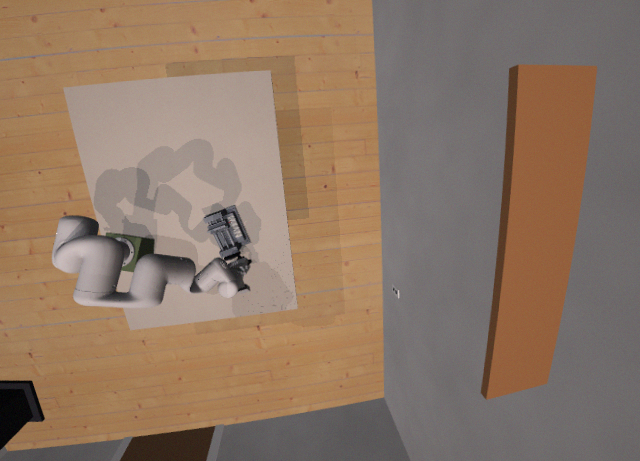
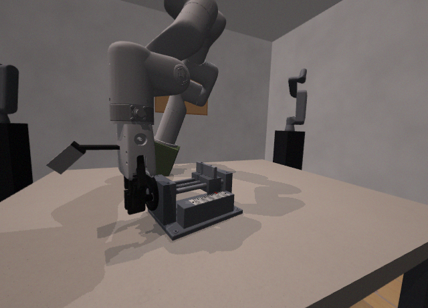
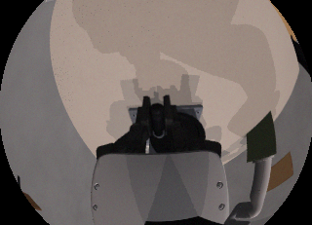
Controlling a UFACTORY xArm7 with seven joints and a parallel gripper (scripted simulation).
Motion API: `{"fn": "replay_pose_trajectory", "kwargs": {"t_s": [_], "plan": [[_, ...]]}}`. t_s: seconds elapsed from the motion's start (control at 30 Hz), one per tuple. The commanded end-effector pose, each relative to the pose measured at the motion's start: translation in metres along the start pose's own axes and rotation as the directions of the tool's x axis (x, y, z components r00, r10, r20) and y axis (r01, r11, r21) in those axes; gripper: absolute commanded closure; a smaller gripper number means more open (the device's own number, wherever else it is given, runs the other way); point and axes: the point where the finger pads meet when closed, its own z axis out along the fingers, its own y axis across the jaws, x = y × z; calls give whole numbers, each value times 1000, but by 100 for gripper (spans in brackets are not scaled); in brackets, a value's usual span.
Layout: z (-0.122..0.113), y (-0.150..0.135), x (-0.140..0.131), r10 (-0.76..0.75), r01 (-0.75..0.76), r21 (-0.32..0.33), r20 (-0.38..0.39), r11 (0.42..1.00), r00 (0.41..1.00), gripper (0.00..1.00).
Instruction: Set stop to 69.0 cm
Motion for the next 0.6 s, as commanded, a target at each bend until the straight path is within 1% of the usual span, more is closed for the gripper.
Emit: {"fn": "replay_pose_trajectory", "kwargs": {"t_s": [0.0,0.13,0.2,0.57], "plan": [[10,3,1,2,-2,0,-1,1000,1000,94],[18,8,1,2,-2,0,-1,1000,1000,94],[18,8,1,2,-2,0,-1,1000,1000,94],[26,28,1,2,-2,0,-1,1000,1000,94]]}}
